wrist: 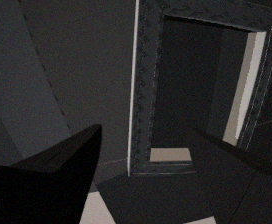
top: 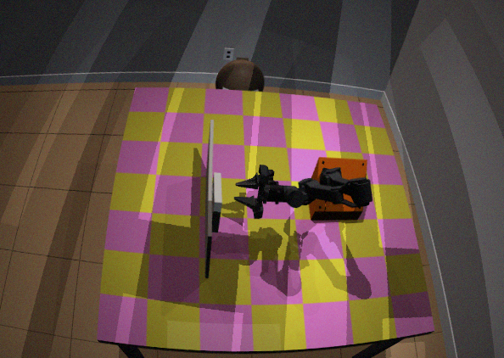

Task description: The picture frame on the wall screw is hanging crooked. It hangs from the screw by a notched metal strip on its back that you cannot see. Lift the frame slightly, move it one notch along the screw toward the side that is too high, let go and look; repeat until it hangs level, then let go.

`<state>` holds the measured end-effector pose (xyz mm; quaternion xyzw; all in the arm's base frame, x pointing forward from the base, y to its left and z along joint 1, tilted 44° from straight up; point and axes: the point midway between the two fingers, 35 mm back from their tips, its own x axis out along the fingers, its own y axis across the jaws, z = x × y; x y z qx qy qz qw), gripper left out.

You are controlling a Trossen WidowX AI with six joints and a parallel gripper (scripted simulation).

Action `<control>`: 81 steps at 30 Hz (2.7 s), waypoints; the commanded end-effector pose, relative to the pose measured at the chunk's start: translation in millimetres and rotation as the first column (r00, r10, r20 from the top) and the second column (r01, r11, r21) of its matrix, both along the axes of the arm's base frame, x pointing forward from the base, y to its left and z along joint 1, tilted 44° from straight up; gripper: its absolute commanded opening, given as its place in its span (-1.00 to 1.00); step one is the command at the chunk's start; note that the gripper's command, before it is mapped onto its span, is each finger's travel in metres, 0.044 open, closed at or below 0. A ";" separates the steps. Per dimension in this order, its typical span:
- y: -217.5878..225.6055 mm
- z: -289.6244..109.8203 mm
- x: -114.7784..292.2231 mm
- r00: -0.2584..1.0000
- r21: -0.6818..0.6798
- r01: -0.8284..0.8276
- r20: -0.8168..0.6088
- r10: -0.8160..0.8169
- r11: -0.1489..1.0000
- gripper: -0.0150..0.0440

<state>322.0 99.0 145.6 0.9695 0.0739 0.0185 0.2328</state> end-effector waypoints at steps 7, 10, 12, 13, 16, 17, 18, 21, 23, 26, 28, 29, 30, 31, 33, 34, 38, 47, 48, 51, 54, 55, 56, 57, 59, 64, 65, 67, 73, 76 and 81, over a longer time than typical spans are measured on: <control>2.0 -6.3 22.0 1.000 -0.008 -0.012 0.009 0.012 1.000 0.39; 2.0 -6.3 22.0 1.000 -0.008 -0.012 0.009 0.012 1.000 0.39; 2.0 -6.3 22.0 1.000 -0.008 -0.012 0.009 0.012 1.000 0.39; 2.0 -6.3 22.0 1.000 -0.008 -0.012 0.009 0.012 1.000 0.39; 2.0 -6.3 22.2 1.000 -0.008 -0.012 0.009 0.012 1.000 0.39; 2.1 -6.3 22.7 1.000 -0.008 -0.012 0.009 0.012 1.000 0.39; 2.3 -6.2 23.5 1.000 -0.008 -0.012 0.009 0.012 1.000 0.39; 3.0 -6.0 27.2 1.000 -0.008 -0.012 0.010 0.012 1.000 0.39; 3.6 -5.8 30.3 1.000 -0.008 -0.012 0.010 0.012 1.000 0.39; 4.5 -5.5 35.1 1.000 -0.008 -0.012 0.010 0.012 1.000 0.39; 5.0 -5.4 38.3 1.000 -0.008 -0.012 0.010 0.012 1.000 0.39; 5.3 -5.3 39.9 1.000 -0.008 -0.012 0.010 0.012 1.000 0.39; 5.6 -5.3 41.5 1.000 -0.008 -0.012 0.011 0.012 1.000 0.39; 5.8 -5.2 43.1 1.000 -0.008 -0.012 0.011 0.012 1.000 0.39; 6.3 -5.1 46.3 1.000 -0.008 -0.012 0.011 0.012 1.000 0.39; 6.6 -5.1 47.9 1.000 -0.008 -0.012 0.011 0.012 1.000 0.39; 7.5 -5.0 54.3 1.000 -0.008 -0.012 0.012 0.012 1.000 0.39; 8.5 -5.0 61.5 1.000 -0.008 -0.012 0.012 0.012 1.000 0.39; 8.5 -5.0 61.5 1.000 -0.008 -0.012 0.012 0.012 1.000 0.39; 8.5 -5.0 61.5 1.000 -0.008 -0.012 0.012 0.012 1.000 0.39; 8.5 -5.0 61.5 1.000 -0.008 -0.012 0.012 0.012 1.000 0.39; 8.5 -5.0 61.5 1.000 -0.008 -0.012 0.012 0.012 1.000 0.39; 8.5 -5.0 61.5 1.000 -0.008 -0.012 0.012 0.012 1.000 0.39; 8.5 -5.0 61.5 1.000 -0.008 -0.012 0.012 0.012 1.000 0.39; 8.5 -5.0 61.5 1.000 -0.008 -0.012 0.012 0.012 1.000 0.39; 8.5 -5.0 61.5 1.000 -0.008 -0.012 0.012 0.012 1.000 0.39; 8.5 -5.0 61.5 1.000 -0.008 -0.012 0.012 0.012 1.000 0.39; 8.5 -5.0 61.5 1.000 -0.008 -0.012 0.012 0.012 1.000 0.39; 8.5 -5.0 61.5 1.000 -0.008 -0.012 0.012 0.012 1.000 0.39; 9.0 -5.2 61.5 1.000 -0.008 -0.012 0.012 0.012 1.000 0.39; 9.1 -5.3 61.5 1.000 -0.008 -0.012 0.012 0.012 1.000 0.21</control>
